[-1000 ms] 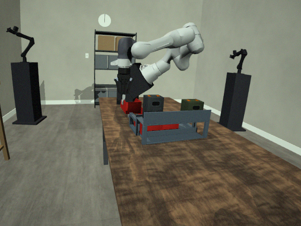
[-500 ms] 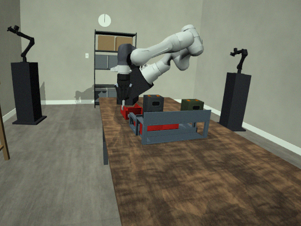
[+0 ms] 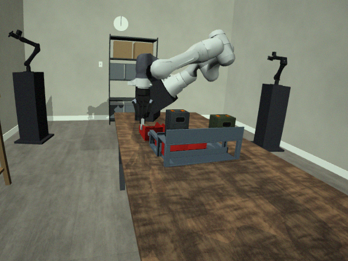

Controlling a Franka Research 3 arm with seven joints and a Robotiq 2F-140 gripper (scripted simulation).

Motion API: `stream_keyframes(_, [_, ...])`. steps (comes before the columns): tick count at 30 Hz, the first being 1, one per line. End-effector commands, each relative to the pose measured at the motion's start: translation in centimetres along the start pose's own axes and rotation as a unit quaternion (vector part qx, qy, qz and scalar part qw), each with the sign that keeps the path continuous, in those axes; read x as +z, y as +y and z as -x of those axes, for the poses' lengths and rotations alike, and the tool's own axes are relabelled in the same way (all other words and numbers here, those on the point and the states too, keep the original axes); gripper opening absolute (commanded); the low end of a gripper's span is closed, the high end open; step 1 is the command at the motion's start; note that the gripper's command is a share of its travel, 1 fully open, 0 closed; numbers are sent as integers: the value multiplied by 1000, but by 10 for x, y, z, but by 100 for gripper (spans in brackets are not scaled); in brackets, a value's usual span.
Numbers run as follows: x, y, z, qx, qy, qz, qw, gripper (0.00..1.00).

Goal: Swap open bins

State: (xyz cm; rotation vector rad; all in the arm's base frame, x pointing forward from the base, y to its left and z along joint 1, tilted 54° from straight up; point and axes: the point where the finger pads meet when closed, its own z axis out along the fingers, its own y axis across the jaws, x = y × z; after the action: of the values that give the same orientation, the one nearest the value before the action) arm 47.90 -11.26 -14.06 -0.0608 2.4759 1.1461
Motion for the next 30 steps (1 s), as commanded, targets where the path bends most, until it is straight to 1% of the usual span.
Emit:
stream_keyframes(1, [1,-2,1,-3,-1,-3,1000,0])
stream_keyframes(16, [1,-2,1,-3,-1,-3,1000,0])
stream_keyframes(30, [8,-3,2,-3,-1,-3,1000,0])
